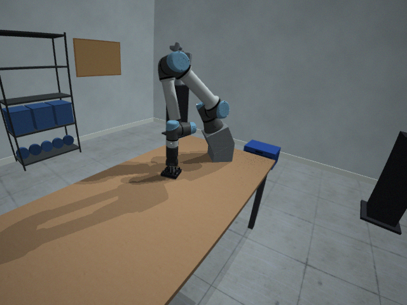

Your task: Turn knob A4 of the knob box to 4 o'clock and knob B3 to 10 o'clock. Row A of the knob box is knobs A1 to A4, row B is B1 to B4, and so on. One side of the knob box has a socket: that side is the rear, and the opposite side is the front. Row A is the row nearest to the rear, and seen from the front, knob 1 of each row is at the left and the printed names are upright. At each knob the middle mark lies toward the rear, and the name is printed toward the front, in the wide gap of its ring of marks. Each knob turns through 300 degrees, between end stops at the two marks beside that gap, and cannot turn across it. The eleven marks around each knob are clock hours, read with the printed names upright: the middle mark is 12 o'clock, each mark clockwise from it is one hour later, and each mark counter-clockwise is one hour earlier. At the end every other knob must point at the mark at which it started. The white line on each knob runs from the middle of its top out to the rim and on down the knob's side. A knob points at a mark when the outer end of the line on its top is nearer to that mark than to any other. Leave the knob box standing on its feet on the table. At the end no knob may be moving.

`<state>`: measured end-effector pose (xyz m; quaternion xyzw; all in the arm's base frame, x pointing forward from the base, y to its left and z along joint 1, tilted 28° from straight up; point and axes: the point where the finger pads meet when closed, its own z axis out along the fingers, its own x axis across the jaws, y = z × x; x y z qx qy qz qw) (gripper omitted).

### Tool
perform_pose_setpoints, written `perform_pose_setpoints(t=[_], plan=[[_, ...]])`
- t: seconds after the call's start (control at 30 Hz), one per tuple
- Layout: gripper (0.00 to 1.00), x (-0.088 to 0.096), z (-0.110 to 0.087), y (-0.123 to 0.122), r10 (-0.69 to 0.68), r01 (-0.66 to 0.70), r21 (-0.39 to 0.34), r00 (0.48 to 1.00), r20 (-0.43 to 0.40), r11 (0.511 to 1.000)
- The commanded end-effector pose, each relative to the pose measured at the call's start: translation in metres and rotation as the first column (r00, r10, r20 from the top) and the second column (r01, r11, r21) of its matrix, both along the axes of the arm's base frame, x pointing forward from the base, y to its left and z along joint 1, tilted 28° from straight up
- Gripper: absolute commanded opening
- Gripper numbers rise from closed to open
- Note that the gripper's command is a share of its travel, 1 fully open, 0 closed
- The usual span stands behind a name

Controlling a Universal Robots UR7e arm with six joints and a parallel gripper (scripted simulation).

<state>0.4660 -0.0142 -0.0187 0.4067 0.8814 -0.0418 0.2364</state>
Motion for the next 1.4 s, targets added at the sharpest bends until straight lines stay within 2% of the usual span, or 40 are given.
perform_pose_setpoints(t=[0.0, 0.4, 0.83, 0.9, 1.37], plan=[[0.30, 0.0002, 0.0004, 0.0001, 0.066, -0.067, -0.028, 0.998, -0.019, 0.997], [0.30, 0.0002, 0.0004, 0.0001, 0.234, -0.241, -0.094, 0.969, -0.082, 0.966], [0.30, 0.0002, 0.0004, 0.0001, 0.454, -0.485, -0.167, 0.870, -0.191, 0.858], [0.30, 0.0002, 0.0004, 0.0001, 0.454, -0.485, -0.167, 0.870, -0.191, 0.858], [0.30, 0.0002, 0.0004, 0.0001, 0.638, -0.709, -0.209, 0.700, -0.320, 0.673]])
